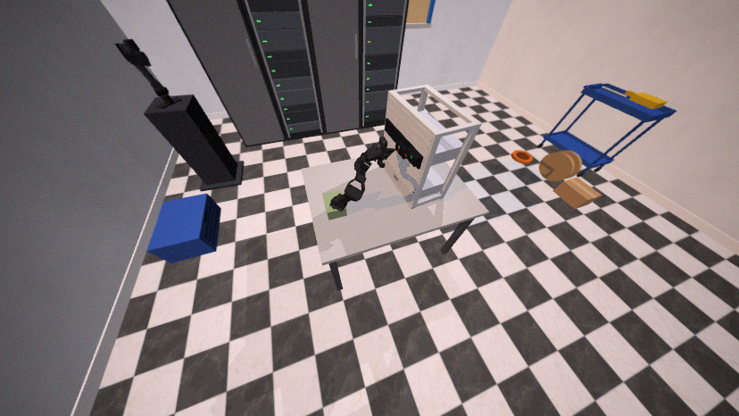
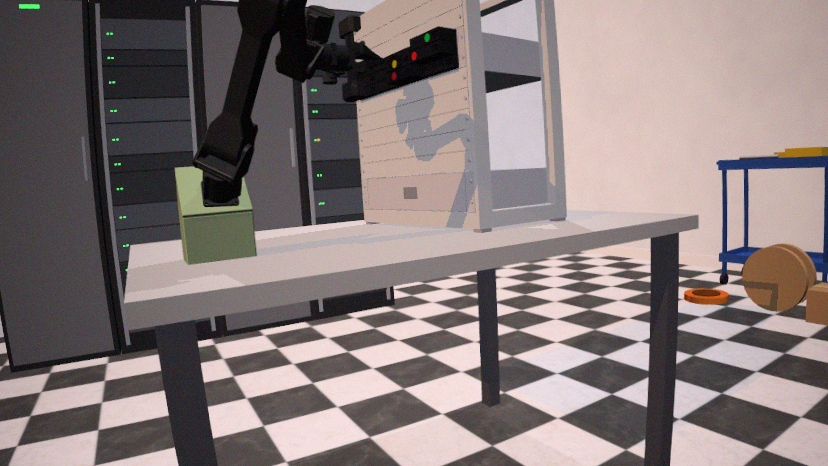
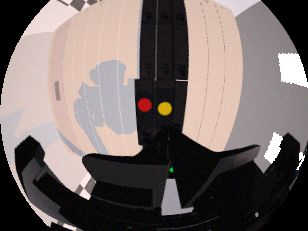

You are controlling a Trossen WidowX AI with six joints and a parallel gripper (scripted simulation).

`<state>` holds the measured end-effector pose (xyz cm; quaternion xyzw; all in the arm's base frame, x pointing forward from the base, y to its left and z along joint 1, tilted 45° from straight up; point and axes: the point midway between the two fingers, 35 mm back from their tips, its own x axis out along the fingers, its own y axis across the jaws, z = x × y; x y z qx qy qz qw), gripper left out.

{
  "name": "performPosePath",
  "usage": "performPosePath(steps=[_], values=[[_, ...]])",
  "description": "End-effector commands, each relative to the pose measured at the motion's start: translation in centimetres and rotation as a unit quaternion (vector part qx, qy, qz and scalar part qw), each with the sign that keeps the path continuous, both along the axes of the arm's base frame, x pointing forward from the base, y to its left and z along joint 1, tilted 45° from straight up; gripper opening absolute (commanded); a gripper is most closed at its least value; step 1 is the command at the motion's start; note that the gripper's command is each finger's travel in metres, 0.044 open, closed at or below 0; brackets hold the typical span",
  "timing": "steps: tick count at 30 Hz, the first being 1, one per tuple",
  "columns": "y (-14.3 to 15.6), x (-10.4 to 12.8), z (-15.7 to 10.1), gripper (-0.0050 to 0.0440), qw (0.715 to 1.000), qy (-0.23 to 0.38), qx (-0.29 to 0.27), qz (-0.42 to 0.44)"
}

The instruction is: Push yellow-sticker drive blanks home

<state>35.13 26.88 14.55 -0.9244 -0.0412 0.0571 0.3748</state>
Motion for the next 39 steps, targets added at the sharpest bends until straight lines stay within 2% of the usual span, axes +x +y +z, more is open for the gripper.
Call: performPosePath(steps=[1, 6, 39], values=[[0.43, 2.33, 0.55, 0.0, 1.0, -0.006, 0.007, -0.002], [0.5, 2.9, 0.51, 0.0, 1.0, -0.006, 0.007, -0.002], [0.66, 3.04, 0.69, 0.0, 1.0, -0.006, 0.007, -0.002]])
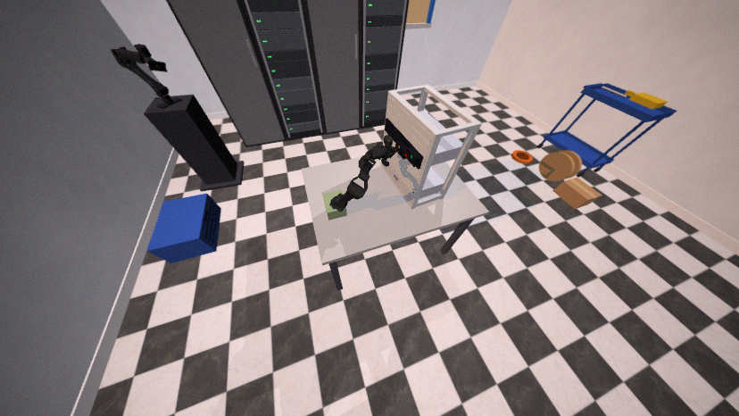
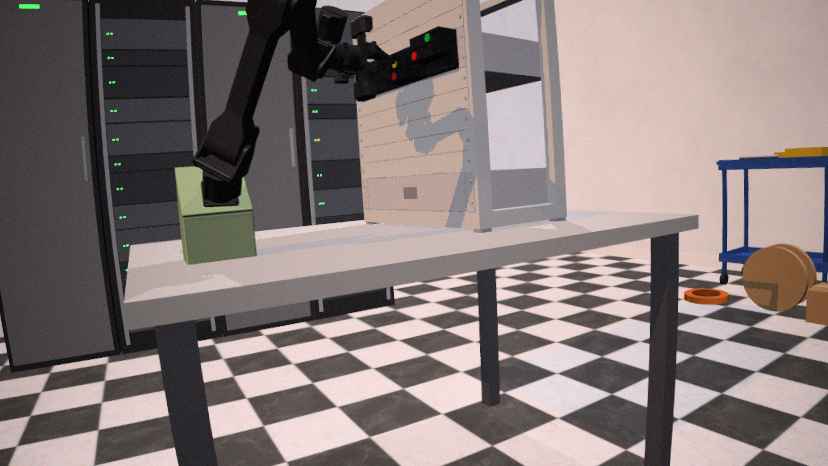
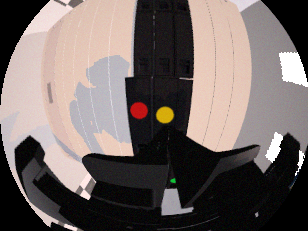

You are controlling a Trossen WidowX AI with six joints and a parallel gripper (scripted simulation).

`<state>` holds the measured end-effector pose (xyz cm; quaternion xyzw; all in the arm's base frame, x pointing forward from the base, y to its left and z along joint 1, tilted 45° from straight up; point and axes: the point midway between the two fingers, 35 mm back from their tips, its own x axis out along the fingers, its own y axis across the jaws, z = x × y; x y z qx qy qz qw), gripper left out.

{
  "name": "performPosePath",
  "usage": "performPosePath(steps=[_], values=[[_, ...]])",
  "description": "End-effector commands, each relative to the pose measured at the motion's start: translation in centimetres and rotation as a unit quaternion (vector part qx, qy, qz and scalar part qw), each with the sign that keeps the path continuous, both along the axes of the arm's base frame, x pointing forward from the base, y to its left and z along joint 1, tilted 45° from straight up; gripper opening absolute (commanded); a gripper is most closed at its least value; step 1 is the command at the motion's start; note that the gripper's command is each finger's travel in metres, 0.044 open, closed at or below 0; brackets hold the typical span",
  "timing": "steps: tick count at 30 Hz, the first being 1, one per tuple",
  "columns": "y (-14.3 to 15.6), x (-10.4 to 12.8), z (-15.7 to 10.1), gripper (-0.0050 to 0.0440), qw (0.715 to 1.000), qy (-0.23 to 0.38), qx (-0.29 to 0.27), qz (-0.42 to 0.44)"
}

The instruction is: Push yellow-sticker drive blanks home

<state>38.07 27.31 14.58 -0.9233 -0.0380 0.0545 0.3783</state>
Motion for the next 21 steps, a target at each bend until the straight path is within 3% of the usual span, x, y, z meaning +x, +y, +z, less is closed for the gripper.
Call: performPosePath(steps=[1, 21], values=[[0.22, 0.1, 0.65, 0.0, 1.0, -0.005, 0.004, 0.002], [0.3, 1.09, 0.53, 0.0, 1.0, -0.005, 0.004, 0.002]])
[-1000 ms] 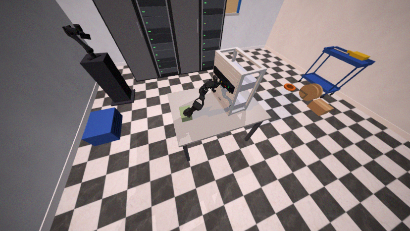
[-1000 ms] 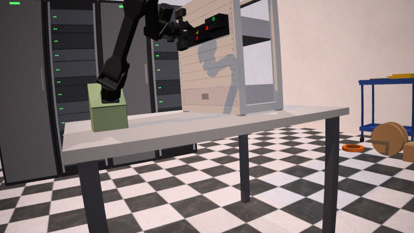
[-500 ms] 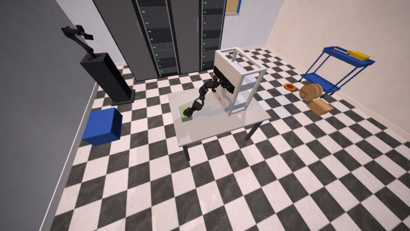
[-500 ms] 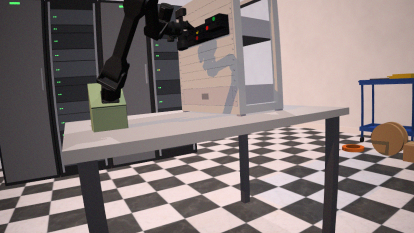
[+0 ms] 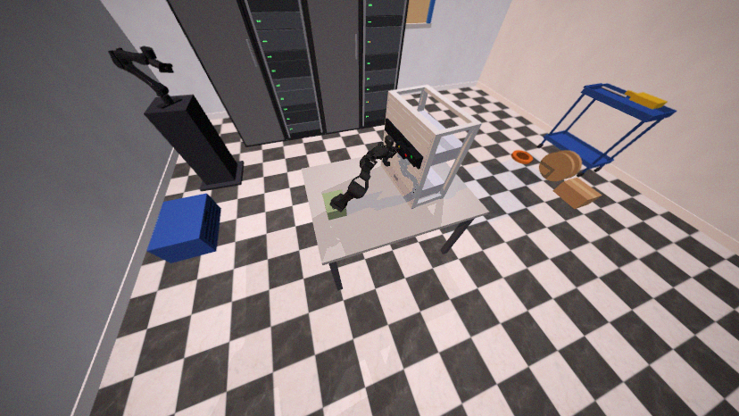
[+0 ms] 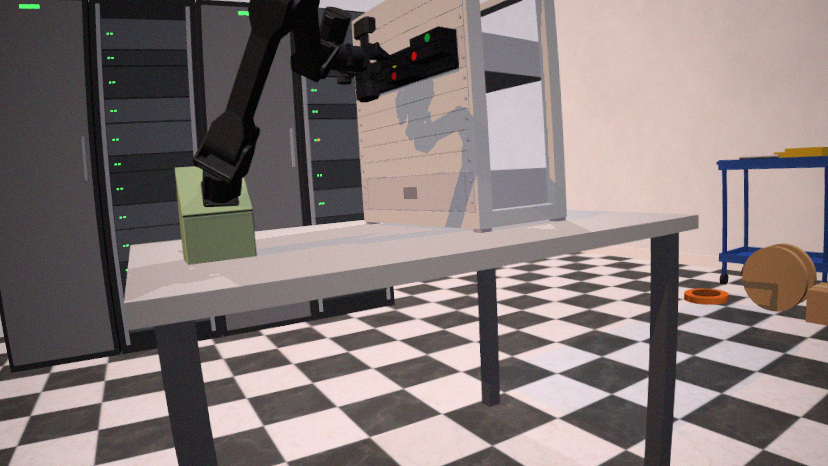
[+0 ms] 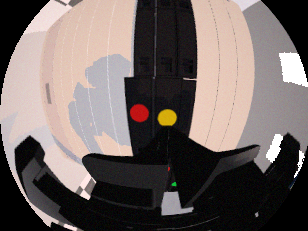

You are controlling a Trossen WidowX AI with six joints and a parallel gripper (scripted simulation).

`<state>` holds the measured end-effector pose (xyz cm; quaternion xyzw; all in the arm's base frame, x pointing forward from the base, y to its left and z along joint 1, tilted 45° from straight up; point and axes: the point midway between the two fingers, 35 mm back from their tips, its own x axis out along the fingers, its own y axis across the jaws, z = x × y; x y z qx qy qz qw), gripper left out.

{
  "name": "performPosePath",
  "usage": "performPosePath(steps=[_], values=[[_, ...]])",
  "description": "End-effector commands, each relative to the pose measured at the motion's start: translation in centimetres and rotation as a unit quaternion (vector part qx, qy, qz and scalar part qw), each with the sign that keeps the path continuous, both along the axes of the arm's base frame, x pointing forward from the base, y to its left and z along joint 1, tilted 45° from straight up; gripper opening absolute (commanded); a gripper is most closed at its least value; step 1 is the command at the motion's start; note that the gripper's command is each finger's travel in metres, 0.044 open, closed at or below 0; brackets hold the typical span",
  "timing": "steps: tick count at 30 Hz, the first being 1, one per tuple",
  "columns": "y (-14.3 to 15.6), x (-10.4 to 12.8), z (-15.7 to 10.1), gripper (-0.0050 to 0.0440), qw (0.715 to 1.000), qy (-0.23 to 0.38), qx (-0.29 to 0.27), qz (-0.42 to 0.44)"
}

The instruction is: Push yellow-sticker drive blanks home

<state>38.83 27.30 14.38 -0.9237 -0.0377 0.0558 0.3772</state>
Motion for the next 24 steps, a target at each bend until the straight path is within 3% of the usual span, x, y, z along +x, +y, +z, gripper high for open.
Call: performPosePath(steps=[1, 24], values=[[0.3, 0.3, 0.7, 0.0, 1.0, -0.007, 0.005, 0.002], [0.7, 2.2, 0.8, 0.0, 1.0, -0.007, 0.005, 0.002]])
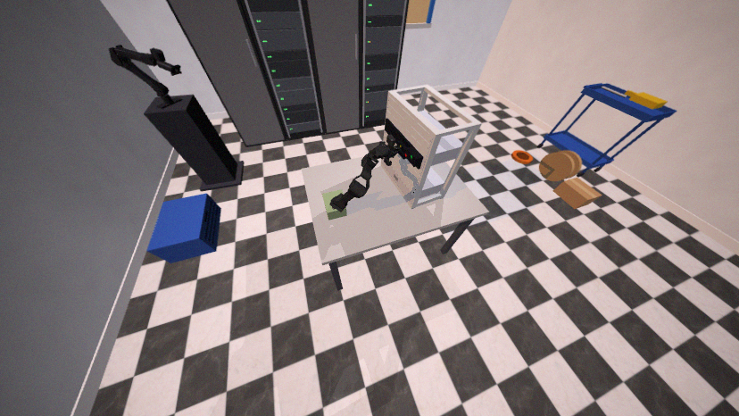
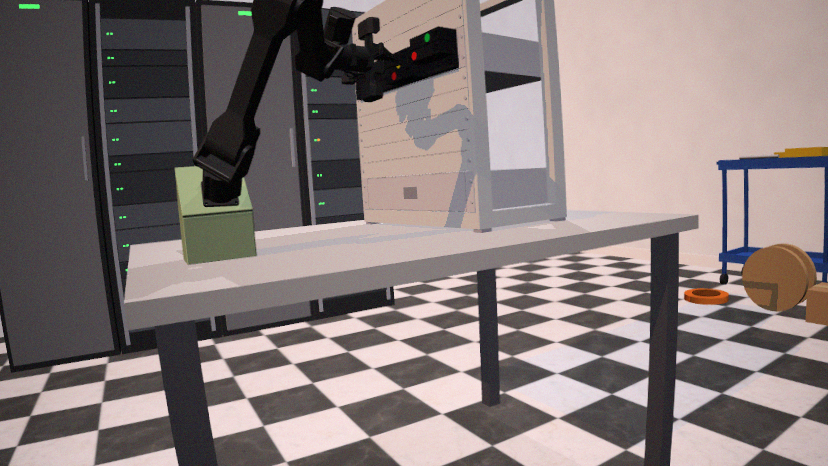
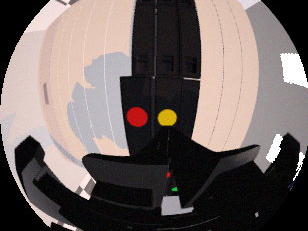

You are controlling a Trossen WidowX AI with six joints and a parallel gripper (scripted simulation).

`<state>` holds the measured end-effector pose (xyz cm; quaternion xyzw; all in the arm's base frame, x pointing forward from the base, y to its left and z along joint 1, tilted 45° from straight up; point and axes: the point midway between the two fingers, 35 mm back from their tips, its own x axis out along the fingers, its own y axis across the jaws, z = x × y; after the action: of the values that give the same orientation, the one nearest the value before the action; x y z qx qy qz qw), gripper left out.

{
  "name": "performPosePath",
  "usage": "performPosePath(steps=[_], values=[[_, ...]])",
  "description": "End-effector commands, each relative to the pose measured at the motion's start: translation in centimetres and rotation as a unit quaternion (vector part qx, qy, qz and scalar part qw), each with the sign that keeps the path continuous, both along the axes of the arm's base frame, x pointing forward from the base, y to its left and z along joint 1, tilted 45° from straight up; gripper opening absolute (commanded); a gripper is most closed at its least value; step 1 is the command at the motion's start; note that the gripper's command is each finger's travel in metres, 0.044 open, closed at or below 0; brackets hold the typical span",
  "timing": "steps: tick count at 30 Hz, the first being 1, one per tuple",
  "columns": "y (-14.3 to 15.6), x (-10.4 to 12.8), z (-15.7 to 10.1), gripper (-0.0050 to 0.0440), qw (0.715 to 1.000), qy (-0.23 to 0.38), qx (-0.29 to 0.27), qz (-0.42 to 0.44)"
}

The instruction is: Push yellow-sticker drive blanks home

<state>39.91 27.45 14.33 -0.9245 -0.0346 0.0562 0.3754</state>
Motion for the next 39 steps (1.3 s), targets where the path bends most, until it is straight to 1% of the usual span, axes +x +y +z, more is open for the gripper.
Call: performPosePath(steps=[1, 25, 39], values=[[0.52, 1.22, 0.85, 0.0, 1.0, -0.008, 0.007, 0.005], [0.52, 1.24, 0.85, 0.0, 1.0, -0.008, 0.007, 0.005], [0.63, 1.68, 0.91, 0.0, 1.0, -0.008, 0.007, 0.005]])
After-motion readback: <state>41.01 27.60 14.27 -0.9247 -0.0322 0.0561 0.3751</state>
